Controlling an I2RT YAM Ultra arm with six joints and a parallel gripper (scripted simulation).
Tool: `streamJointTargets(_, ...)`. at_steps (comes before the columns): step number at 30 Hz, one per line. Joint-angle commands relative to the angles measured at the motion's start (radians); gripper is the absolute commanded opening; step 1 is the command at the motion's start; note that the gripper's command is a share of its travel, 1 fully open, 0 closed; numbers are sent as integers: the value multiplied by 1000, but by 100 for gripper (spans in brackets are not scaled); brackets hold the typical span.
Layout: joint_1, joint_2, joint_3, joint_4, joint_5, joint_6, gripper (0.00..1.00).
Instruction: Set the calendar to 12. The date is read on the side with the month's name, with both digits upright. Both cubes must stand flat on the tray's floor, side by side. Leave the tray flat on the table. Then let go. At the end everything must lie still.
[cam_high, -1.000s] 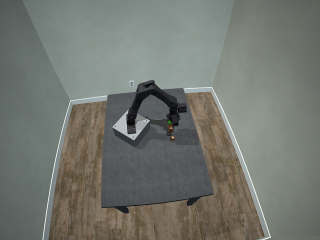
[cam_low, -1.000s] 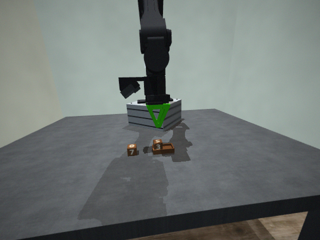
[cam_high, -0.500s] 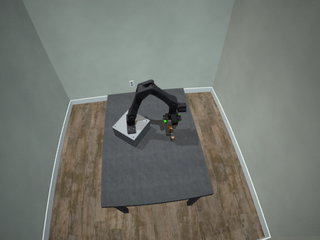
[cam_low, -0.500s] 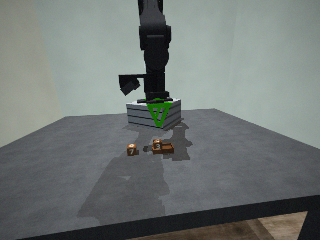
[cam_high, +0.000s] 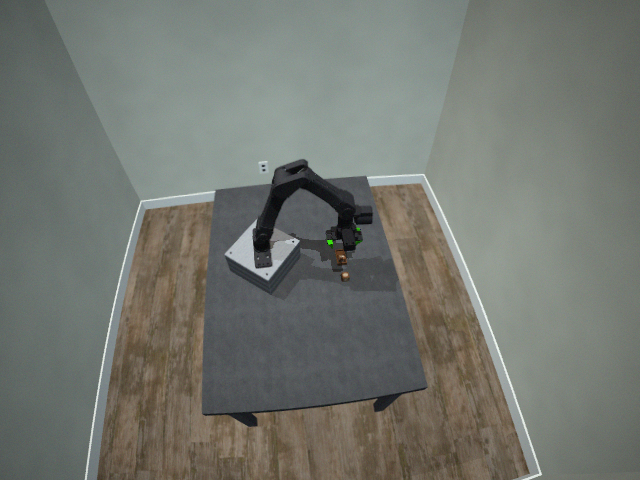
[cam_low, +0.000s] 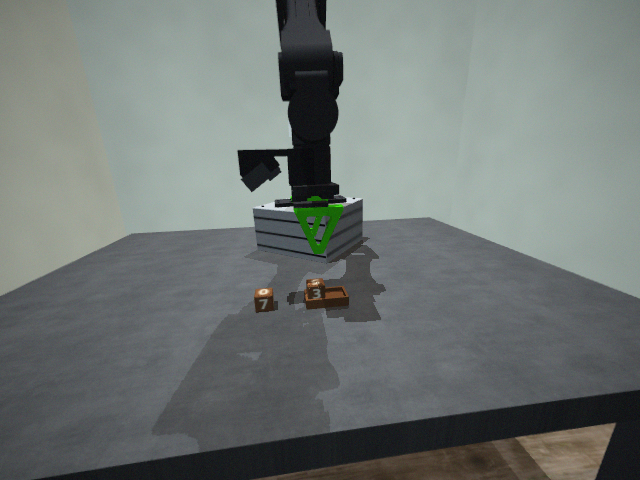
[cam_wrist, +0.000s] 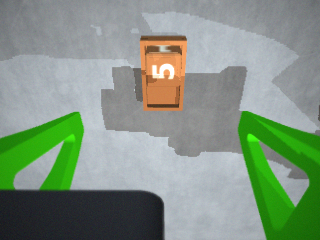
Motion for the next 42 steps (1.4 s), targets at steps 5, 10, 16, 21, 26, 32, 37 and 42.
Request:
streamJointTargets(5, -1, -7, 6, -10, 1, -26, 100)
streamJointTargets(10, -5, -5, 7, -9, 1, -73, 100)
streamJointTargets(16, -19, 0, 10, -7, 1, -260, 100)
streamJointTargets(21, -34, 6, 13, -4, 0, -460, 100)
streamJointTargets(26, -47, 10, 16, -2, 0, -619, 100)
streamJointTargets(32, -64, 17, 19, 1, 0, -845, 100)
streamJointTargets(37, -77, 21, 22, 3, -1, -1017, 100)
streamJointTargets(42, -90, 26, 25, 5, -1, -1181, 100)
